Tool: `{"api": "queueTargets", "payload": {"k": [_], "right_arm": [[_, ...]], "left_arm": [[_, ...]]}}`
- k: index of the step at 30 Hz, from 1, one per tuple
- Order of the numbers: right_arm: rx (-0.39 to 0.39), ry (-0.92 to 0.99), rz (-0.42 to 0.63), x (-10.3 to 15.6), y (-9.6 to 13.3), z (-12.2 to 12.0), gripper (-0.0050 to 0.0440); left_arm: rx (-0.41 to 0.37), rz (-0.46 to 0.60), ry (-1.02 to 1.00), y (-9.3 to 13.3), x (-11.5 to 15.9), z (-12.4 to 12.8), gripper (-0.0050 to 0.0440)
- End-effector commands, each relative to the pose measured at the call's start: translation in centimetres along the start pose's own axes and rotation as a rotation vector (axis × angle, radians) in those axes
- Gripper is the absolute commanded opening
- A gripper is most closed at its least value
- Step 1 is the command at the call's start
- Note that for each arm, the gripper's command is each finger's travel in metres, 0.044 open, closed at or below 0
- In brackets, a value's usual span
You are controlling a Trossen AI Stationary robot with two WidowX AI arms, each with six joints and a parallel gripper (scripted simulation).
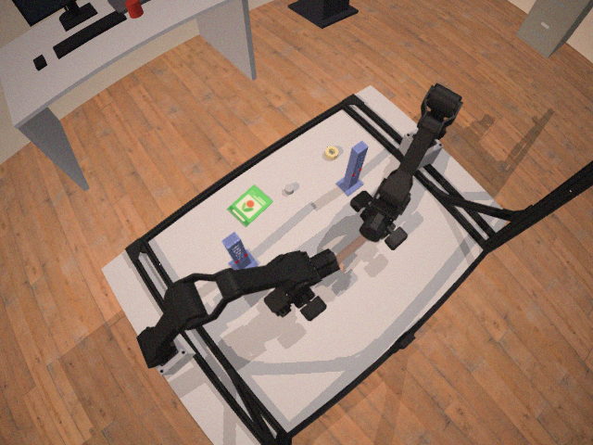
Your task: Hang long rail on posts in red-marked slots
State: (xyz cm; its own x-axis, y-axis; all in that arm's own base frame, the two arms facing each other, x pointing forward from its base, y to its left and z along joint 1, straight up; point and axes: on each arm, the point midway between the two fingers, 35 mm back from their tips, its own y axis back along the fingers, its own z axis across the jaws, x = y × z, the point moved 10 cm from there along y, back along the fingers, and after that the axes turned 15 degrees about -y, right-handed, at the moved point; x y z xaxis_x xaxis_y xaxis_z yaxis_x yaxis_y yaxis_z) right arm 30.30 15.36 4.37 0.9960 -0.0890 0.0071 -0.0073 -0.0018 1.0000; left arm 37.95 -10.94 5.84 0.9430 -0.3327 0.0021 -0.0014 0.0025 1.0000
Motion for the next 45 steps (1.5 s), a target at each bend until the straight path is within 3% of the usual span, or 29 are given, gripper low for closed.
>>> {"api": "queueTargets", "payload": {"k": [1, 8, 10, 21, 27, 34, 45], "right_arm": [[0.0, 0.0, -0.001, 0.0, -0.3, 0.0, 0.0], [0.0, 0.0, 0.0, 0.0, 0.0, 0.0, 0.0168], [0.0, 0.0, 0.0, 0.0, 0.0, 0.0, 0.0168], [0.0, 0.0, 0.0, 0.0, 0.0, 0.0, 0.0432], [0.0, 0.0, 0.0, 0.0, 0.3, 0.0, 0.044], [0.0, 0.0, 0.0, -0.2, 3.4, 0.1, 0.044], [0.0, 0.0, 0.0, -0.2, 3.5, 0.1, 0.044]], "left_arm": [[0.001, 0.0, 0.001, -0.4, 0.0, 0.0, 0.0], [0.0, 0.0, 0.0, 0.0, 0.0, 0.0, 0.0168], [0.0, 0.0, 0.0, 0.0, 0.0, 0.0, 0.0168], [0.0, 0.0, 0.0, 0.0, 0.0, 0.0, 0.0432], [0.0, 0.0, 0.0, 0.3, 0.0, 0.0, 0.044], [0.0, 0.0, 0.0, 3.4, -0.2, 0.0, 0.044], [0.0, 0.0, 0.0, 3.5, -0.2, 0.0, 0.044]]}}
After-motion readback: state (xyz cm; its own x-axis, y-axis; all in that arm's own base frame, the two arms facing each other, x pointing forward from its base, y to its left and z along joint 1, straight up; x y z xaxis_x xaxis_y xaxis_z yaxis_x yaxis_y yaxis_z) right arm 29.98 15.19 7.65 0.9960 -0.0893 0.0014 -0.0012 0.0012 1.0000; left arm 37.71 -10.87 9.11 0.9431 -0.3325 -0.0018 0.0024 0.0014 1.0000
